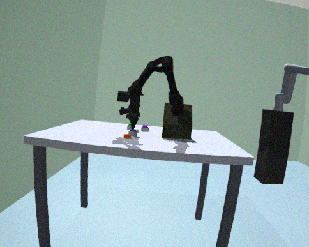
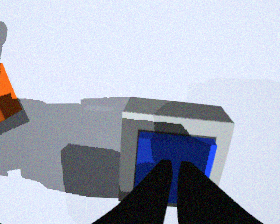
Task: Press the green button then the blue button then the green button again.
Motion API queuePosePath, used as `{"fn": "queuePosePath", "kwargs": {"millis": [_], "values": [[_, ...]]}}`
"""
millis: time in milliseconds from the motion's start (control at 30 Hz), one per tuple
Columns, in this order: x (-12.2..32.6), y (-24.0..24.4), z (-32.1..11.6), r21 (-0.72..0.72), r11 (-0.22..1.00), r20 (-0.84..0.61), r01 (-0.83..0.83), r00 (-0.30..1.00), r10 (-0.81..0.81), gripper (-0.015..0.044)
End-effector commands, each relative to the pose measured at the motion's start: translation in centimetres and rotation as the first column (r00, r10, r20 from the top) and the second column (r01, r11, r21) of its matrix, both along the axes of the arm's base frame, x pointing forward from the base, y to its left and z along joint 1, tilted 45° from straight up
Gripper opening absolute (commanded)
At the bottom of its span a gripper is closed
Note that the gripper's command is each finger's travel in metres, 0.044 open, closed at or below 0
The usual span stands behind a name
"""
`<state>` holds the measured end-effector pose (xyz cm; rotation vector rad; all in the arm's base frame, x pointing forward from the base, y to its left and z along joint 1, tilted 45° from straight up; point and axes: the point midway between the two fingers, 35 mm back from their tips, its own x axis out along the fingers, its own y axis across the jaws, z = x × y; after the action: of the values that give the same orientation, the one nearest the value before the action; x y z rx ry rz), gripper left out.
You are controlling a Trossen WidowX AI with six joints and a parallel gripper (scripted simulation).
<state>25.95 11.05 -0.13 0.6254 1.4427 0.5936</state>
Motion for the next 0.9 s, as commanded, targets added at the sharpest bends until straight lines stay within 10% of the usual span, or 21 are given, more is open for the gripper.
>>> {"fn": "queuePosePath", "kwargs": {"millis": [0, 867], "values": [[-0.2, 0.1, -0.1, 0.005, 1.000, -0.009, 0.001, 1.000, -0.001, 0.0020], [1.9, -9.9, 4.5, -0.017, 1.000, -0.007, 0.006, 1.000, -0.006, 0.0020]]}}
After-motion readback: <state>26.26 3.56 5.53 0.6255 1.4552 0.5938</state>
